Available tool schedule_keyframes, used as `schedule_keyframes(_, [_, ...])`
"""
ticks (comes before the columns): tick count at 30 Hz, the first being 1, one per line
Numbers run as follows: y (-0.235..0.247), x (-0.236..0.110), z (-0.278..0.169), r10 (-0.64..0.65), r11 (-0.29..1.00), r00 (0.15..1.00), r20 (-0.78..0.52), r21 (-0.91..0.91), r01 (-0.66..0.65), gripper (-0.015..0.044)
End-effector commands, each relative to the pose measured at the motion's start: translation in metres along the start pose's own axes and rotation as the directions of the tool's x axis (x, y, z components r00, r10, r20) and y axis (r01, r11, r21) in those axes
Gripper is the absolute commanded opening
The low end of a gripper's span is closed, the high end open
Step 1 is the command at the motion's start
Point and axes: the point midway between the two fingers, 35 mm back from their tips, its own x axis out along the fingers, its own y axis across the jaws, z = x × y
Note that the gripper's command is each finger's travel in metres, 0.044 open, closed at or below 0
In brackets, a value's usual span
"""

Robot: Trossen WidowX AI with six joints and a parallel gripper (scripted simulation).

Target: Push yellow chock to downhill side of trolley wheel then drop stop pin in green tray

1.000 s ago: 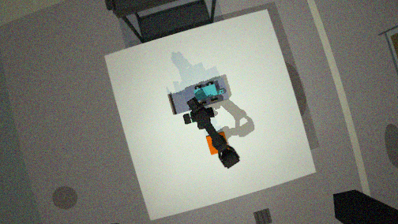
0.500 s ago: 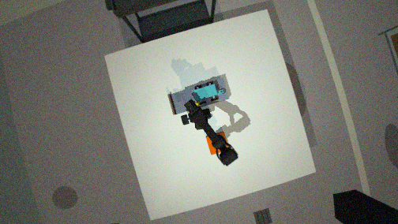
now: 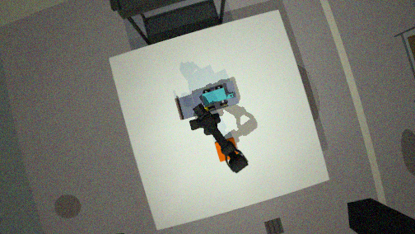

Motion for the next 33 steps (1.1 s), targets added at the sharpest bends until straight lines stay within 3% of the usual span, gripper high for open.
schedule_keyframes(1, [0.003,0.001,0.0,-0.003,1.0,1.0,0.001,-0.004,0.003,0.019])
schedule_keyframes(33, [0.024,0.006,-0.001,-0.001,1.0,1.0,0.001,-0.004,0.001,0.019])
